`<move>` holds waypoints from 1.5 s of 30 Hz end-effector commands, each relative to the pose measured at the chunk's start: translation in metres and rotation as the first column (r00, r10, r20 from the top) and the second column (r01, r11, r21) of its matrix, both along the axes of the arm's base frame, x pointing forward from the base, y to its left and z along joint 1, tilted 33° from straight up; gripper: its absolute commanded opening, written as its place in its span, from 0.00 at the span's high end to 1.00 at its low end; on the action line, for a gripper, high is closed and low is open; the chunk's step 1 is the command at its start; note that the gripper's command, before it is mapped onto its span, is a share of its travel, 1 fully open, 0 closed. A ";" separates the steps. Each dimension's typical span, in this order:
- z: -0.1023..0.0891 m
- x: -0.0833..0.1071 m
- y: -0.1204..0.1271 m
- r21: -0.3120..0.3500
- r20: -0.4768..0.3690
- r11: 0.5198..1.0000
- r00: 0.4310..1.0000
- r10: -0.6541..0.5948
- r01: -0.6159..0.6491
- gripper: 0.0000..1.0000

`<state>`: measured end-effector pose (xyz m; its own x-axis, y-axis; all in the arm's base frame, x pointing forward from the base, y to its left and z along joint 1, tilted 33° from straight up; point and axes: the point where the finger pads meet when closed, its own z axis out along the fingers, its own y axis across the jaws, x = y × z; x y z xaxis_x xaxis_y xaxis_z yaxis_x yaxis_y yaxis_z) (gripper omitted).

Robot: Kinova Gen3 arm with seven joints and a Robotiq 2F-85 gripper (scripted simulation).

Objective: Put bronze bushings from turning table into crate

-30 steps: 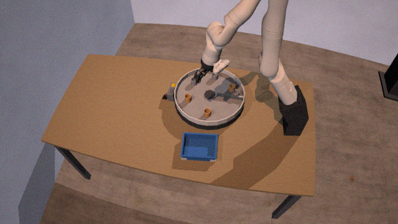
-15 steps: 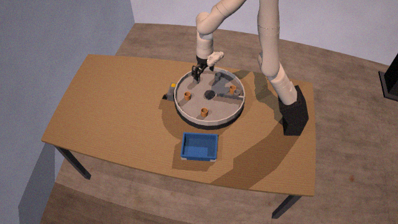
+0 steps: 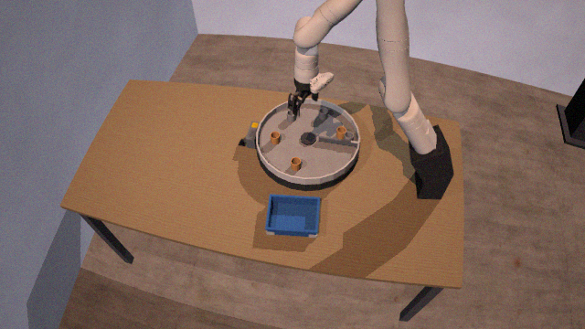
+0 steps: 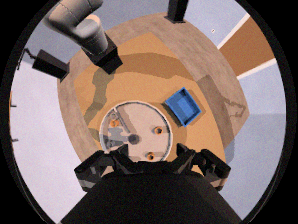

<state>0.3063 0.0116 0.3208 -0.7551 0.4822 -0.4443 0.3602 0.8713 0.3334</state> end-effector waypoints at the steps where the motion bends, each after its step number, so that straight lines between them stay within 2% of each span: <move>1: -0.009 -0.005 -0.004 0.004 -0.014 1.000 1.000 0.000 0.000 0.00; 11: -0.009 -0.005 -0.004 0.004 -0.014 1.000 1.000 0.000 0.000 0.00; 16: -0.043 -0.005 -0.053 0.004 -0.014 1.000 1.000 0.000 0.000 0.00; 28: -0.043 -0.005 -0.053 0.004 -0.014 1.000 1.000 0.000 0.000 0.00; 33: -0.077 -0.005 -0.101 0.004 -0.014 1.000 1.000 0.000 0.000 0.00; 45: -0.077 -0.005 -0.101 0.004 -0.014 1.000 1.000 0.000 0.000 0.00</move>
<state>0.3008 -0.0903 0.2435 -0.7598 0.4860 -0.4319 0.3667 0.8689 0.3325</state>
